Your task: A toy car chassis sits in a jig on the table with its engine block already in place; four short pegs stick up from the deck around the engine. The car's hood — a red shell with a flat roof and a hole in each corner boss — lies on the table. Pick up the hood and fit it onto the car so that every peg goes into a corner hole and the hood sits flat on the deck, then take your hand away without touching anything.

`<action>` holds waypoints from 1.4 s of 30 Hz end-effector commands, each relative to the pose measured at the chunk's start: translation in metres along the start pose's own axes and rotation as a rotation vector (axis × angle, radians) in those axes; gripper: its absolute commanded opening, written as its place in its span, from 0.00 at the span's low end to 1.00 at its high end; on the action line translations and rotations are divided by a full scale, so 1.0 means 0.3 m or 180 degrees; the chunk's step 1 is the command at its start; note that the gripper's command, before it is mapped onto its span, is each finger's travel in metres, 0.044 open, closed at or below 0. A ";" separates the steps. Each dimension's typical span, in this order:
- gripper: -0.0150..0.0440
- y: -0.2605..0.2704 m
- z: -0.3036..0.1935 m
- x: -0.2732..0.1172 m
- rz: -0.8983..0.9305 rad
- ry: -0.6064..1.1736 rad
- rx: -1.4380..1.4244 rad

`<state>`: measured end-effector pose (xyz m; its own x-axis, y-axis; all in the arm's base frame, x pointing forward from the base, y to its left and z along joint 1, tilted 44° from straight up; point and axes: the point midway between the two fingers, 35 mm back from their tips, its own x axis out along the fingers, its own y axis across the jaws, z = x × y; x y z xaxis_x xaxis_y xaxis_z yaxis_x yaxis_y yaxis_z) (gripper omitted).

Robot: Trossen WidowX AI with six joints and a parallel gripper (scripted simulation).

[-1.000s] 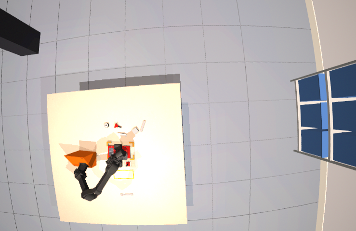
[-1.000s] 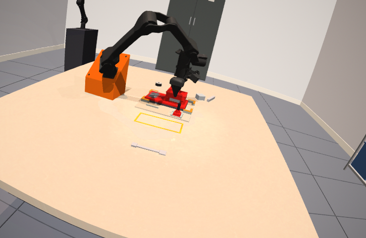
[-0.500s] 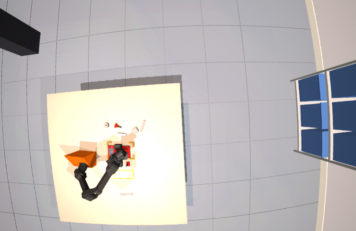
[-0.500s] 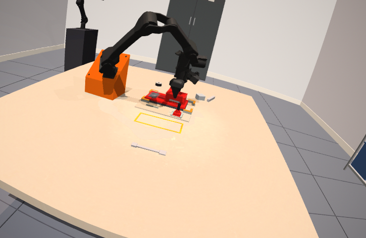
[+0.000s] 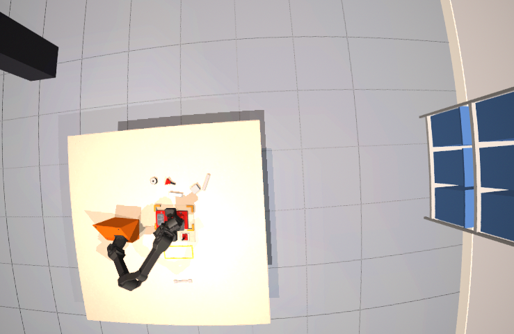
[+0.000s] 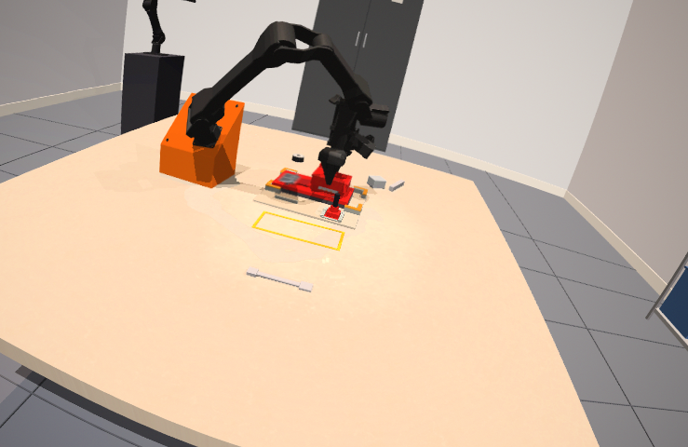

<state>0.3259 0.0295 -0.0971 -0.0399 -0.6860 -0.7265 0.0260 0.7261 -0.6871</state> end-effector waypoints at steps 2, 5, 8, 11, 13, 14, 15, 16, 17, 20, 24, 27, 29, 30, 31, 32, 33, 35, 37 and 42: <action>0.25 -0.001 0.001 -0.006 0.0001 0.0003 0.0007; 0.25 -0.001 0.001 -0.011 0.0003 0.0003 0.0008; 0.25 -0.001 0.002 -0.016 0.0004 0.0003 0.0008; 0.25 0.000 0.002 -0.021 0.0005 0.0003 0.0009; 0.25 0.000 0.001 -0.021 0.0005 0.0002 0.0008; 0.25 0.000 0.001 -0.021 0.0004 0.0002 0.0008; 0.25 -0.001 0.001 -0.020 0.0004 0.0001 0.0008; 0.25 -0.001 0.001 -0.020 0.0004 0.0001 0.0007; 0.25 -0.001 0.001 -0.019 0.0003 0.0000 0.0007; 0.25 -0.001 0.000 -0.018 0.0001 -0.0002 0.0006; 0.25 -0.002 -0.002 -0.015 -0.0001 -0.0005 0.0004; 0.25 -0.002 -0.002 -0.014 -0.0002 -0.0007 0.0002; 0.25 -0.002 -0.003 -0.013 -0.0003 -0.0009 0.0001; 0.25 -0.002 -0.003 -0.012 -0.0004 -0.0009 0.0001; 0.25 -0.002 -0.003 -0.012 -0.0004 -0.0009 0.0001; 0.25 -0.002 -0.003 -0.012 -0.0004 -0.0009 0.0001; 0.25 -0.002 -0.003 -0.011 -0.0004 -0.0009 0.0001; 0.25 -0.002 -0.003 -0.009 -0.0004 -0.0009 0.0001; 0.25 -0.002 -0.003 -0.006 -0.0004 -0.0009 0.0001; 0.25 -0.002 -0.003 0.002 -0.0004 -0.0009 0.0001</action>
<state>0.3253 0.0304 -0.0957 -0.0372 -0.6846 -0.7280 0.0306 0.7274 -0.6856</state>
